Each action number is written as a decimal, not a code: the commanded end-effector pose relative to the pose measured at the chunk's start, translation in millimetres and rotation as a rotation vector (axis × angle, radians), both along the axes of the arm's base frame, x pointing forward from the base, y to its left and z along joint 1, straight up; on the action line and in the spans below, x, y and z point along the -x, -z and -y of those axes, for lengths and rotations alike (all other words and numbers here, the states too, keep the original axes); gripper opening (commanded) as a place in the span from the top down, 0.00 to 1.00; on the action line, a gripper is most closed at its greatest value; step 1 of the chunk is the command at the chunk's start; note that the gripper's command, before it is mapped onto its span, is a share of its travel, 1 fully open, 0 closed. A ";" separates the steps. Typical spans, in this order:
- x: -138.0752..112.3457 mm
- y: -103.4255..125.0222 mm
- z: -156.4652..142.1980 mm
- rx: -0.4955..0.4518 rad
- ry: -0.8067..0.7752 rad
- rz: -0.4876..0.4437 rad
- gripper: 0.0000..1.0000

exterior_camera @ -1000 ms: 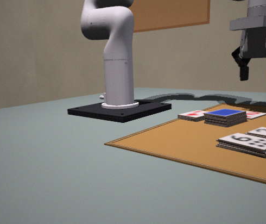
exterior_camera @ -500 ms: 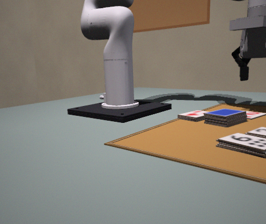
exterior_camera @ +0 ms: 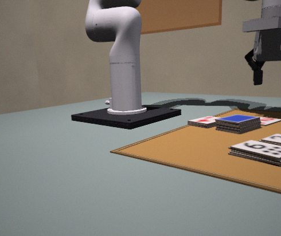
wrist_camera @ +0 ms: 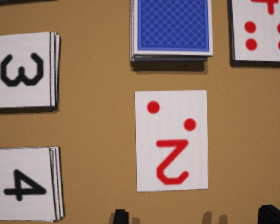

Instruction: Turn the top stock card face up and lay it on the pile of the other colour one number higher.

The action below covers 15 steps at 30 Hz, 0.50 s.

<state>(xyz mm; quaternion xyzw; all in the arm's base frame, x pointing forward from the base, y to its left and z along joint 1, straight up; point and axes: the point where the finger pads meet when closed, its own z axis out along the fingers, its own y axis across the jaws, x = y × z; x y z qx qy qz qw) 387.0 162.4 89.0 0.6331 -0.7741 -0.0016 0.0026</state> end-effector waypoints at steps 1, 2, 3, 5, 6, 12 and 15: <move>-1.3 -1.2 -0.3 -0.001 0.000 0.003 0.13; -1.3 -1.2 -0.3 -0.001 0.000 0.003 0.13; -1.3 -1.2 -0.3 -0.001 0.000 0.003 0.13; -1.3 -1.2 -0.3 -0.001 0.000 0.003 0.13; -1.3 -1.2 -0.3 -0.001 0.000 0.003 0.13; -0.7 0.8 3.1 -0.001 -0.002 0.003 0.13; 0.3 4.2 9.0 -0.001 -0.005 0.003 0.13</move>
